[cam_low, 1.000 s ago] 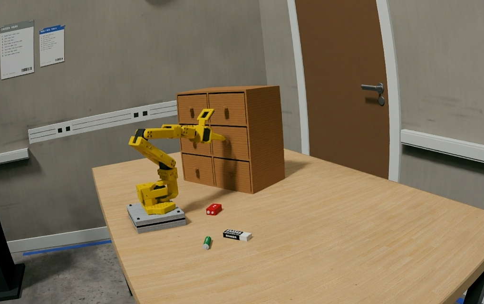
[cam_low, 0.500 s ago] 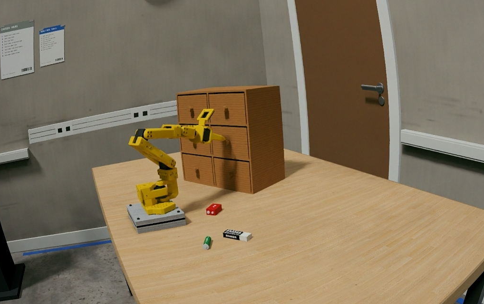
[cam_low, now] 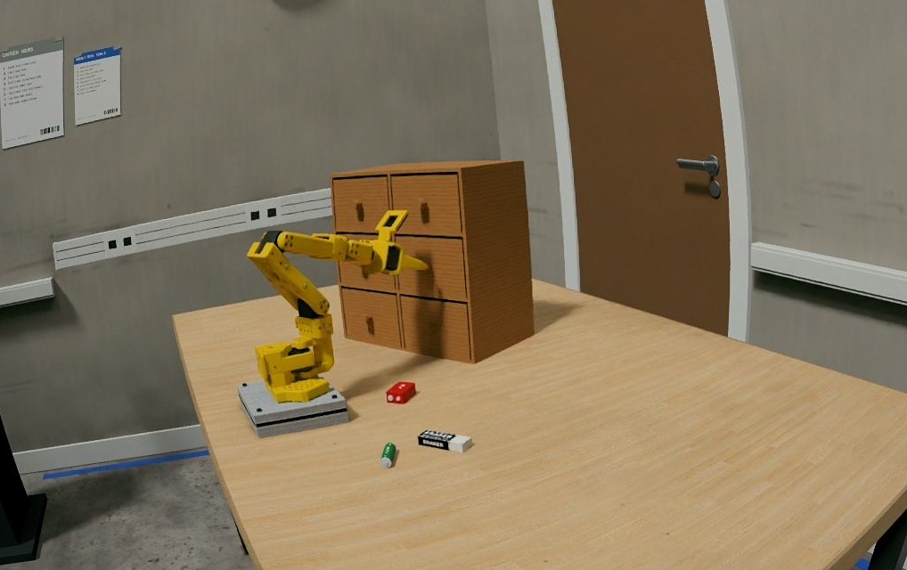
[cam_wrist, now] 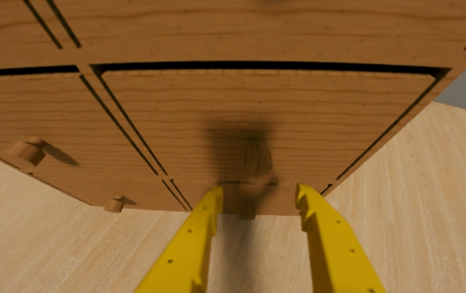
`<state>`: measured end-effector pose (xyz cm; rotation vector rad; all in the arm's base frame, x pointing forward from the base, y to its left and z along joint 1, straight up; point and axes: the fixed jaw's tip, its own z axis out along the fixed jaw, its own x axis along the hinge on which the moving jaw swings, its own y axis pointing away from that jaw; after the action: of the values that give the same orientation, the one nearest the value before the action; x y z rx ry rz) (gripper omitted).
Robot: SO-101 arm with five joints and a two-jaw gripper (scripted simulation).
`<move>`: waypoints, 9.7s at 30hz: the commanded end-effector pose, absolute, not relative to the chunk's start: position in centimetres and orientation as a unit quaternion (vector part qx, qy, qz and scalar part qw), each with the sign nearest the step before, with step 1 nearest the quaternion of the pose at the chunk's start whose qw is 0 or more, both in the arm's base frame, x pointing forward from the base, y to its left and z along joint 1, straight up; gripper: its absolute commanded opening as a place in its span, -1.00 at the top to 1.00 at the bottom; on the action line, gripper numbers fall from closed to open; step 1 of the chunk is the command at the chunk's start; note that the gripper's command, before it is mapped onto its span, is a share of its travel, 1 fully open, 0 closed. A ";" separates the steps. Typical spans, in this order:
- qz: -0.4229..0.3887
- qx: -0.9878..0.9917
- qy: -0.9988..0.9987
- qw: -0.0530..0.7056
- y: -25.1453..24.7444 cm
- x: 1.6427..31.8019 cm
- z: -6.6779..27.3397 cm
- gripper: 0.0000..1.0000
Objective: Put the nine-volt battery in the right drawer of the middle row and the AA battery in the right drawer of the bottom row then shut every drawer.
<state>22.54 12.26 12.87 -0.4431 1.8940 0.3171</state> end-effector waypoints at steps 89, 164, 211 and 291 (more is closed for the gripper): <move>0.132 -0.179 0.799 0.558 13.0 25.0 12.2 0.57; 0.130 -0.180 0.799 0.559 12.6 24.4 12.2 1.00; 0.129 -0.181 0.798 0.559 11.9 22.9 12.1 1.00; 0.130 -0.182 0.798 0.559 11.0 20.9 12.1 1.00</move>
<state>21.09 11.02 12.10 -0.4225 1.8881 0.3060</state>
